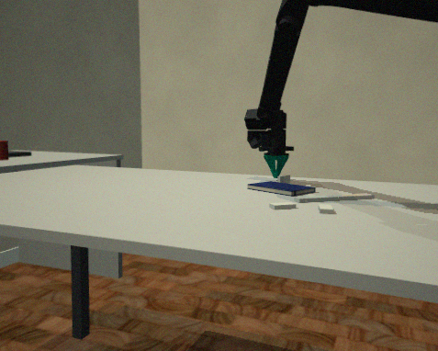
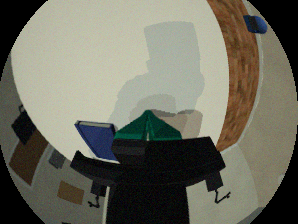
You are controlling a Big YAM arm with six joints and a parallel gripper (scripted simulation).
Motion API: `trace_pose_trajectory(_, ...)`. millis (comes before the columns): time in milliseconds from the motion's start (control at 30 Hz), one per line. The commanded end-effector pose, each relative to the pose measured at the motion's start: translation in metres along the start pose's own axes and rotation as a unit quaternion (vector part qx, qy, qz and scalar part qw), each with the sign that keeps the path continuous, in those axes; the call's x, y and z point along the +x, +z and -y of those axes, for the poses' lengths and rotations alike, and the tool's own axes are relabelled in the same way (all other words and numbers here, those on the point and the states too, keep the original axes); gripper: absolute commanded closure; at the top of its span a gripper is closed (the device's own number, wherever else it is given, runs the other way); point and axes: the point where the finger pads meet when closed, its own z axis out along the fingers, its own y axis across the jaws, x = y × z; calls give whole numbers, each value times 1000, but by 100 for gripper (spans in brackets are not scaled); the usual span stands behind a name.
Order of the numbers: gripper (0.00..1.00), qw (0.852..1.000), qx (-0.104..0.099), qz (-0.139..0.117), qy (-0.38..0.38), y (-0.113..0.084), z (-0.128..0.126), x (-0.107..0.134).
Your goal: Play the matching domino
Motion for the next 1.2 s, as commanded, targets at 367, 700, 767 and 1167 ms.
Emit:
trace_pose_trajectory(367, 100, 1000, 0, 4, -1, -5, 0, -2)
trace_pose_trajectory(700, 100, 1000, -1, 0, -17, 4, -10, 0)
trace_pose_trajectory(767, 100, 1000, -1, 0, -17, 4, -10, 0)
trace_pose_trajectory(1167, 100, 1000, -1, 2, -15, 0, -9, -2)
